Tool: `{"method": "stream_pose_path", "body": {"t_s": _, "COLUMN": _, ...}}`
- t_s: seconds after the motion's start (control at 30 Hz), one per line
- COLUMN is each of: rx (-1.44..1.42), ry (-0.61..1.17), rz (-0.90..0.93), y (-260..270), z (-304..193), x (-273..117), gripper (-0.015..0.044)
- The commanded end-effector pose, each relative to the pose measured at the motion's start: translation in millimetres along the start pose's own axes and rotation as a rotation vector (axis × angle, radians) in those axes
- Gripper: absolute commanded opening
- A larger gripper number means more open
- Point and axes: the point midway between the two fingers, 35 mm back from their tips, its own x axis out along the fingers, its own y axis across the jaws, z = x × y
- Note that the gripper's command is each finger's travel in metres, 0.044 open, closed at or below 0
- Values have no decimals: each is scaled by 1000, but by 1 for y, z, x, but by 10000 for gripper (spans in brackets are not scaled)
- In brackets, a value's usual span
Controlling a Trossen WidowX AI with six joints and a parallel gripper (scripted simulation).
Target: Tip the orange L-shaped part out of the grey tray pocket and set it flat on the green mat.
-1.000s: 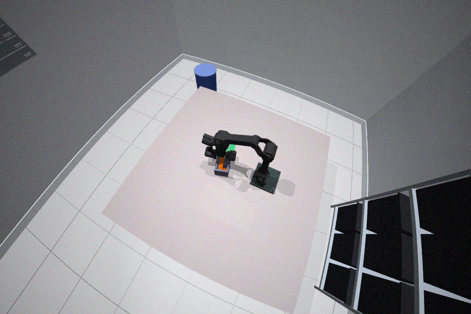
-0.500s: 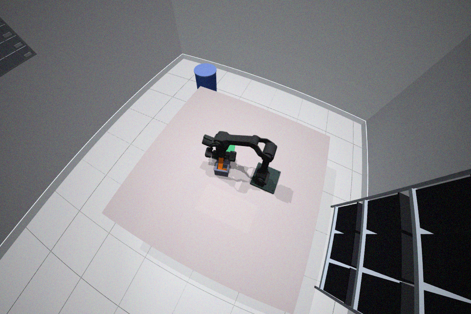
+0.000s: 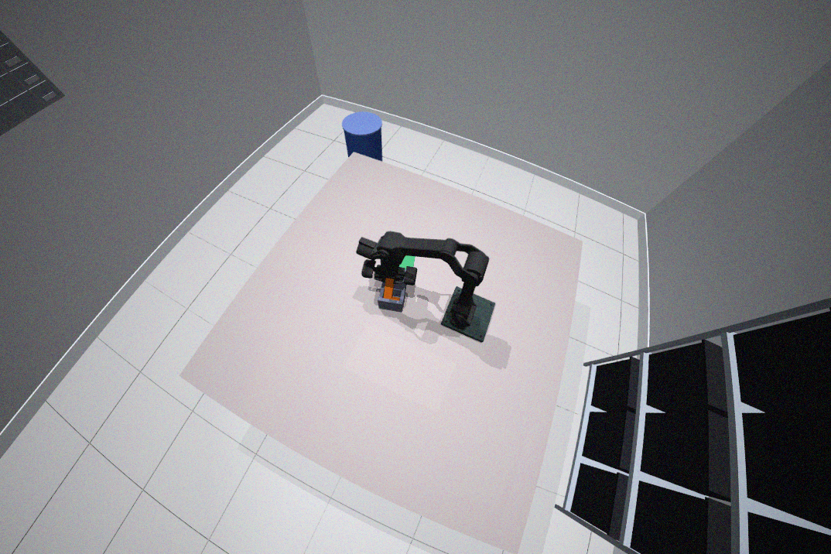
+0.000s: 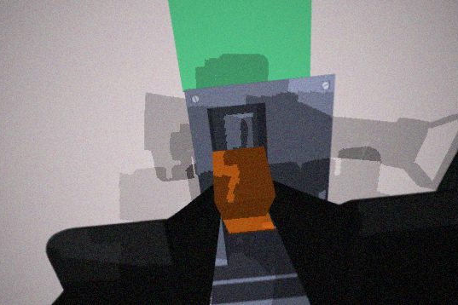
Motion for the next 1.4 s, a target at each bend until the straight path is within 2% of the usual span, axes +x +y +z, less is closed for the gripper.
{"method": "stream_pose_path", "body": {"t_s": 0.0, "rx": 0, "ry": 0, "rz": 1, "y": 0, "z": 0, "x": -1, "gripper": 0}}
{"method": "stream_pose_path", "body": {"t_s": 1.37, "rx": -1, "ry": -2, "rz": -5, "y": -1, "z": 0, "x": -62, "gripper": 0}}
